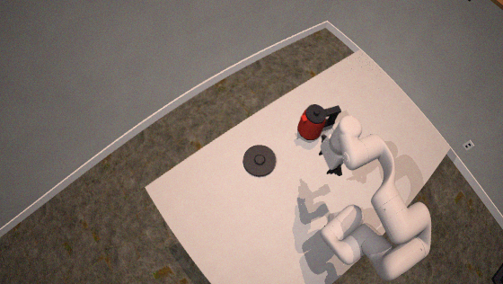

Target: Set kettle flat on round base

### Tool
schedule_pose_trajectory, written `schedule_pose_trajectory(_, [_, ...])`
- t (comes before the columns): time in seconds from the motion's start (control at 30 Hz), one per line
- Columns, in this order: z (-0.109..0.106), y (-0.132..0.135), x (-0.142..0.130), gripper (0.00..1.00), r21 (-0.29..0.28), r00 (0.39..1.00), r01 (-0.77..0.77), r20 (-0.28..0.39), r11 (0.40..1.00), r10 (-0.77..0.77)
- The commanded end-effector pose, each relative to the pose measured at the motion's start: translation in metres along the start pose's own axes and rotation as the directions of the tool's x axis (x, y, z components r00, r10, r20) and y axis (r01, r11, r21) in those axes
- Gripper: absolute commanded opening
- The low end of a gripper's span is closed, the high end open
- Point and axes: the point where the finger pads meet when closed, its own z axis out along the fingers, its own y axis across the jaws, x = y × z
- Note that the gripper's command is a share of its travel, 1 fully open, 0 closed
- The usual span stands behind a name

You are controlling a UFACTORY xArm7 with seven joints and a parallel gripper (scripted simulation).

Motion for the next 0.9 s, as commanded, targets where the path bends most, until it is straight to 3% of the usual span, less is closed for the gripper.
schedule_pose_trajectory(0.0, [-0.001, -0.003, 0.001, 0.81, 0.003, 1.000, 0.000, 0.000, 1.000, 0.000])
schedule_pose_trajectory(0.37, [-0.001, -0.022, 0.015, 0.81, 0.003, 1.000, 0.000, 0.000, 1.000, 0.000])
schedule_pose_trajectory(0.8, [-0.002, -0.094, 0.065, 0.81, 0.003, 1.000, 0.000, 0.000, 1.000, 0.000])
schedule_pose_trajectory(0.87, [-0.002, -0.094, 0.065, 0.81, 0.003, 1.000, 0.000, 0.000, 1.000, 0.000])
